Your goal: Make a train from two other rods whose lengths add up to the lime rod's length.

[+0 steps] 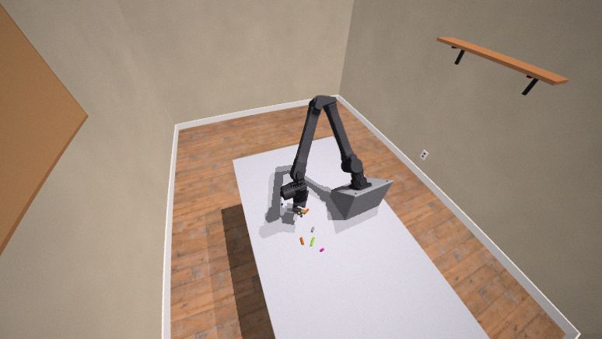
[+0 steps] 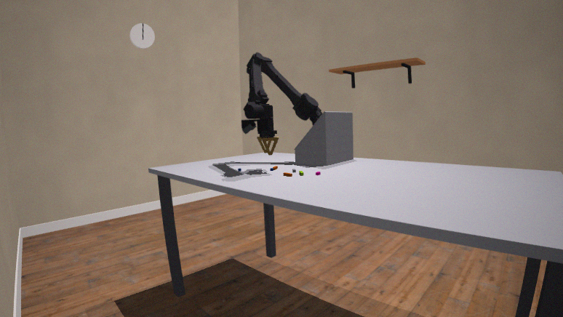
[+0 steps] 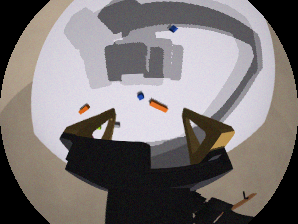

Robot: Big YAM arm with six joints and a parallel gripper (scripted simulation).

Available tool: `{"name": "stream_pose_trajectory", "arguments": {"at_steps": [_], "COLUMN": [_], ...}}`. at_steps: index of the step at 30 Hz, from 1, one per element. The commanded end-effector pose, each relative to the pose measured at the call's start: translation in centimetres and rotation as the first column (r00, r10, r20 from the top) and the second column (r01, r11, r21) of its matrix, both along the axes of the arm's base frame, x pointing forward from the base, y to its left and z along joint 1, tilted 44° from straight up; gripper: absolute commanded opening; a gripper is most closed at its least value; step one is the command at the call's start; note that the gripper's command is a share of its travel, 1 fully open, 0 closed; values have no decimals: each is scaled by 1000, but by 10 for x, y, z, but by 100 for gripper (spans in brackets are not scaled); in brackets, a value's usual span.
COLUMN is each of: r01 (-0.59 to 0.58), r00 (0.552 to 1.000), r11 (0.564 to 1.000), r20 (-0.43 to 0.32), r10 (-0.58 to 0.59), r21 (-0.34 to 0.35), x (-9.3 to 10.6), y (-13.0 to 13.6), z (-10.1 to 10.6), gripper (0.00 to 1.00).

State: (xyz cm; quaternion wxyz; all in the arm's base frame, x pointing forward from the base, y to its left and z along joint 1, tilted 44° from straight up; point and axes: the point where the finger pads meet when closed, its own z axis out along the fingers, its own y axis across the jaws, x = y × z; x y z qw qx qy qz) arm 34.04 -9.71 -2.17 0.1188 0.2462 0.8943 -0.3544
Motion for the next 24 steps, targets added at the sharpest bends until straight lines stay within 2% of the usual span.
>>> {"name": "stream_pose_trajectory", "arguments": {"at_steps": [1,6,7,10,11,14,15,17,18,19,20,24], "r01": [-132,-132,-190,-190,-242,-239,-285,-285,-320,-320,-347,-365], "r00": [989,988,973,975,955,954,933,936,914,915,897,889], "r11": [991,991,982,982,970,971,958,958,947,947,937,931], "r20": [-74,-75,-130,-116,-178,-182,-223,-213,-256,-252,-283,-286], "r10": [131,131,189,189,239,237,281,281,315,315,341,357], "r21": [0,0,3,2,8,9,15,14,22,21,28,29], "x": [14,13,13,16,14,12,12,14,13,14,12,15], "y": [13,13,15,15,18,17,19,20,21,21,22,23], "z": [-1,-1,-4,1,-6,-6,-8,-5,-9,-8,-11,-6], "gripper": [100,100,100,100,100,100,100,100,100,100,100,100]}}
